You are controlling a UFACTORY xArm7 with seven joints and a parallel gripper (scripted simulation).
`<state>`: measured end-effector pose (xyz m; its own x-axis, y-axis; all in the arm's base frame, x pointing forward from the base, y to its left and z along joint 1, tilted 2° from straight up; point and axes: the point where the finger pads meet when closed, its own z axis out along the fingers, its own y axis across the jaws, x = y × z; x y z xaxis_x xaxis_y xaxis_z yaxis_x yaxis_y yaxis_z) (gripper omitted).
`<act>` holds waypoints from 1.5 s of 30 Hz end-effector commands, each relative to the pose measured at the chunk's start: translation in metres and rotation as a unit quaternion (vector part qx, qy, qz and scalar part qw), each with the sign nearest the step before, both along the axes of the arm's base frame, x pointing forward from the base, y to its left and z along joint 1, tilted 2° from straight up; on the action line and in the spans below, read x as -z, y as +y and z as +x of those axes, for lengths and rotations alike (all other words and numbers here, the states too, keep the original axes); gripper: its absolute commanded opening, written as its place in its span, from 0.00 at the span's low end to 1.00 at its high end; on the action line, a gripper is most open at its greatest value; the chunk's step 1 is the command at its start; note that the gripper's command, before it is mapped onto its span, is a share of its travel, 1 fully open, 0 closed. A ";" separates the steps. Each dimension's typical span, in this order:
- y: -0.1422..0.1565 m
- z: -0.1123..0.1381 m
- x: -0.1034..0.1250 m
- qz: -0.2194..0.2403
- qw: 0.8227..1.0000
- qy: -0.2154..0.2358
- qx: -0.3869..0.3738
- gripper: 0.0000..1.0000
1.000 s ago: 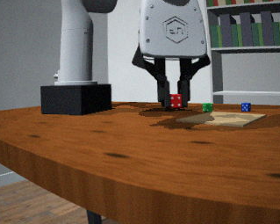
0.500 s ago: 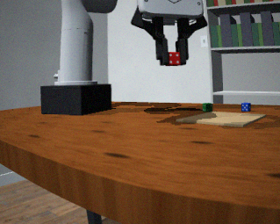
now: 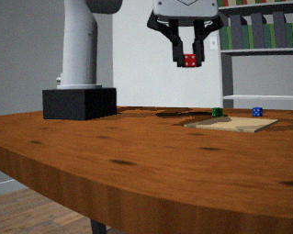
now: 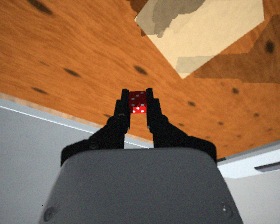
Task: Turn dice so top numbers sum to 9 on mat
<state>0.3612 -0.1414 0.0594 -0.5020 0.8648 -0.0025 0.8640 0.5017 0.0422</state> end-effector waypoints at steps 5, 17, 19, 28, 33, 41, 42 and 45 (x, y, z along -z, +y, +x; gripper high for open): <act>0.049 0.006 -0.004 0.000 0.990 0.002 0.138 0.15; 0.094 0.004 -0.005 0.004 0.964 0.004 0.266 0.15; 0.102 0.003 -0.006 0.004 0.957 0.004 0.290 0.15; 0.107 0.002 -0.006 0.004 0.953 0.004 0.303 0.15; 0.107 0.002 -0.006 0.004 0.953 0.004 0.303 0.15; 0.107 0.002 0.000 0.004 0.953 0.004 0.303 0.15; 0.107 0.002 0.002 0.004 0.953 0.004 0.303 0.15; 0.107 0.003 0.011 0.004 0.953 0.004 0.303 0.15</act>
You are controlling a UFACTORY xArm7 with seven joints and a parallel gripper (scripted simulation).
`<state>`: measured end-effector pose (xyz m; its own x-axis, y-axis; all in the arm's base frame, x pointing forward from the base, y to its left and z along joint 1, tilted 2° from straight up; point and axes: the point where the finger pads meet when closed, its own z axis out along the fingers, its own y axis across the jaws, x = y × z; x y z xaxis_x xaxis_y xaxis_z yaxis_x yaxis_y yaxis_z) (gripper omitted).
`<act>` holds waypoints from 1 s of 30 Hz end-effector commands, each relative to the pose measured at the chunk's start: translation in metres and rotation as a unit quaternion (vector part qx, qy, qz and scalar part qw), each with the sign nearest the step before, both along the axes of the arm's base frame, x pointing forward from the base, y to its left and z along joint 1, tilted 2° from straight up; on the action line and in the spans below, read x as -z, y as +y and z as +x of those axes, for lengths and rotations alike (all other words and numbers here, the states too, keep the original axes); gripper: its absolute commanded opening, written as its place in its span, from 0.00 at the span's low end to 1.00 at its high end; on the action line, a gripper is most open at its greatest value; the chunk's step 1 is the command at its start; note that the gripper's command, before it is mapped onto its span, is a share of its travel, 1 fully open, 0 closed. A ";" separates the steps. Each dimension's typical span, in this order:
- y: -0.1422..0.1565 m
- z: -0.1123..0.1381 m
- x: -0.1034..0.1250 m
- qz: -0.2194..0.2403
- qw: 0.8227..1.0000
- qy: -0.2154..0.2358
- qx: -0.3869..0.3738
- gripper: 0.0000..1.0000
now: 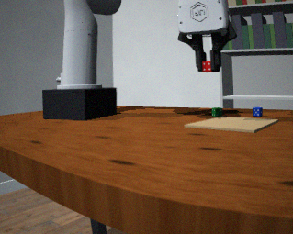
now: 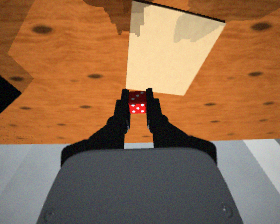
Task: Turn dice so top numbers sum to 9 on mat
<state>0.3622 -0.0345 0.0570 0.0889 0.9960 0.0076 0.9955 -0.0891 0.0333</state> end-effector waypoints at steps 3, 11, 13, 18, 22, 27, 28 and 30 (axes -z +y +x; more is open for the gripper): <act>0.000 0.002 0.017 0.000 1.000 -0.001 0.000 0.15; 0.000 0.003 0.051 0.000 1.000 -0.001 0.000 0.15; 0.000 0.004 0.060 0.000 1.000 -0.001 0.000 0.15; 0.000 0.005 0.078 0.000 1.000 -0.001 0.000 0.15; 0.000 0.005 0.083 0.000 1.000 -0.001 0.000 0.15; 0.001 0.005 0.088 0.000 1.000 -0.001 0.000 0.15; 0.001 0.005 0.088 0.000 1.000 -0.001 0.000 0.15; 0.001 0.005 0.088 0.000 1.000 -0.001 0.000 0.15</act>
